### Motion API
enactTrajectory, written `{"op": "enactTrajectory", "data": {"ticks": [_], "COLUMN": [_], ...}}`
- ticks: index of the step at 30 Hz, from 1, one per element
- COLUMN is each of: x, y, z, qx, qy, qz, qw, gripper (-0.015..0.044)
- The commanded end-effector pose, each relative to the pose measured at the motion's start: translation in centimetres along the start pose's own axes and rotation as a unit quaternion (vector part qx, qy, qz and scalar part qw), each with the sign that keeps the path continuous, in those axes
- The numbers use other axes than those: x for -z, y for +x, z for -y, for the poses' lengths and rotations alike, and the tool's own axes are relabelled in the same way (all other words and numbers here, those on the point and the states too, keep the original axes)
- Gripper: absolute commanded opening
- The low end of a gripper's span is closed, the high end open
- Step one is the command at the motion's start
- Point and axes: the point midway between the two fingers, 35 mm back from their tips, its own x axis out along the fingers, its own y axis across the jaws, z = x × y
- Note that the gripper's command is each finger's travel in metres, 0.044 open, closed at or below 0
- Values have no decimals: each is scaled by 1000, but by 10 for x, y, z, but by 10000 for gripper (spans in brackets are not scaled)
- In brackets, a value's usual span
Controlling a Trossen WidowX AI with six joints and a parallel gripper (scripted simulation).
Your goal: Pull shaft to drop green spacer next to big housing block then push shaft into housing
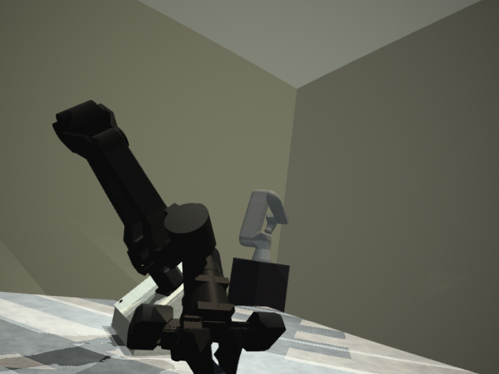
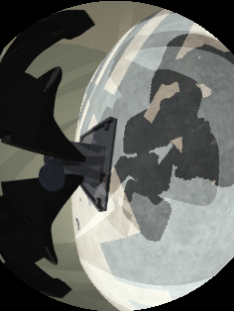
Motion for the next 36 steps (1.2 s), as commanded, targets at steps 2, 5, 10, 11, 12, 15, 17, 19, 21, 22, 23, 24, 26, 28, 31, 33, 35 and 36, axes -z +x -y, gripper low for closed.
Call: {"op": "enactTrajectory", "data": {"ticks": [2,5,10,11,12,15,17,19,21,22,23,24,26,28,31,33,35,36], "x": [-1,-1,-1,-1,-1,-1,-2,-2,-2,-2,-2,-2,-2,-2,-3,-3,-3,-3], "y": [-1,-1,-1,-2,-2,-2,-2,-2,-2,-2,-2,-2,-3,-3,-3,-3,-3,-3], "z": [0,0,0,0,0,0,0,0,0,0,0,0,0,0,0,0,0,0], "qx": [0,0,0,0,0,0,0,0,0,0,0,0,0,0,0,0,0,0], "qy": [2,2,2,2,2,2,2,2,2,2,2,2,2,2,2,2,2,2], "qz": [-1,-1,0,0,0,0,0,0,0,0,0,0,0,0,0,0,0,0], "qw": [1000,1000,1000,1000,1000,1000,1000,1000,1000,1000,1000,1000,1000,1000,1000,1000,1000,1000], "gripper": [0,0,0,0,0,0,0,0,0,0,0,0,0,0,0,0,0,0]}}
